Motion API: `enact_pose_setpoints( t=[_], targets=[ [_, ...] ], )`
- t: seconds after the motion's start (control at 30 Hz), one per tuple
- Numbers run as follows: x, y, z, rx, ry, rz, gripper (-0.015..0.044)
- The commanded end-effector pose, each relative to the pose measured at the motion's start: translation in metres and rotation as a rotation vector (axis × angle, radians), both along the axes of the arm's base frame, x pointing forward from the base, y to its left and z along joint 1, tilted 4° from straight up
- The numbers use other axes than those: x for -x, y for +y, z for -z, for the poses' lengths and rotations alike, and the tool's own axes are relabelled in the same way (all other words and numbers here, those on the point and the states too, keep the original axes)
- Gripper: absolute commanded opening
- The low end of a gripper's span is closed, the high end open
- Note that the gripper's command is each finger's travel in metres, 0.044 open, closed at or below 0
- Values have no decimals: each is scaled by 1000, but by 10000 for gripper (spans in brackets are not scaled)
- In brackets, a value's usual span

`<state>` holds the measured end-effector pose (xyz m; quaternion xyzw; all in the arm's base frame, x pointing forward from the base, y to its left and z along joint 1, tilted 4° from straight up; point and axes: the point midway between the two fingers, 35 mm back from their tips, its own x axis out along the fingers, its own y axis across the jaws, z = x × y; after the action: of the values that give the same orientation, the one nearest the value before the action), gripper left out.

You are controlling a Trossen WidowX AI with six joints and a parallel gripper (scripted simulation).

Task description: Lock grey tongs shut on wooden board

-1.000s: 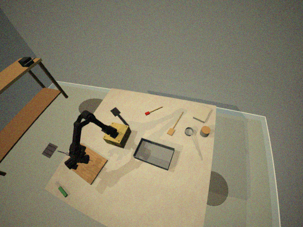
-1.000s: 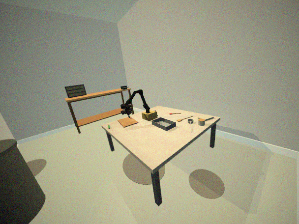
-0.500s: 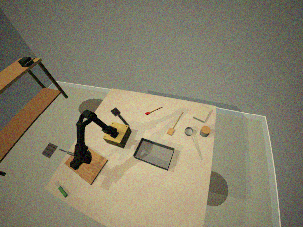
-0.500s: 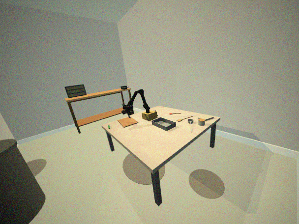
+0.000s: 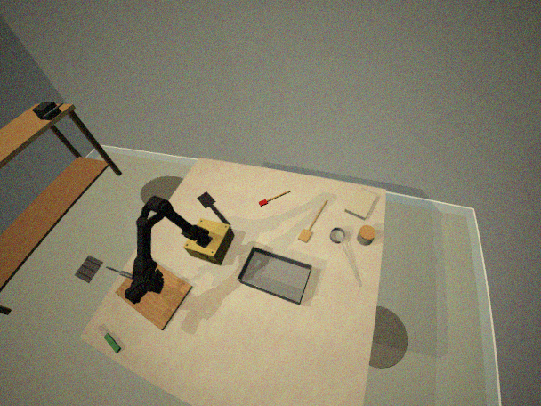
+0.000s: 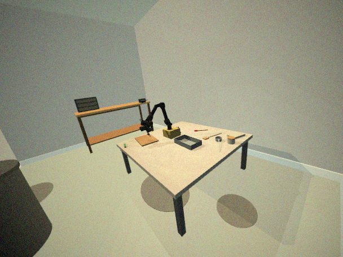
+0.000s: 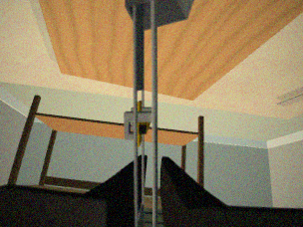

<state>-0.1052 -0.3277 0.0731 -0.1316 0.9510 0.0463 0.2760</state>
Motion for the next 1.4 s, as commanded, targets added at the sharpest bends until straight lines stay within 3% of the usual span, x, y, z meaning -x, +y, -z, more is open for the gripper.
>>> enact_pose_setpoints(
  t=[0.0, 0.47, 1.37],
  targets=[
    [1, 0, -2, 7, 8, 4, -150],
    [3, -2, 0, -18, -30, 4, -150],
    [27, -10, -7, -252, -720, 15, -150]
  ],
)
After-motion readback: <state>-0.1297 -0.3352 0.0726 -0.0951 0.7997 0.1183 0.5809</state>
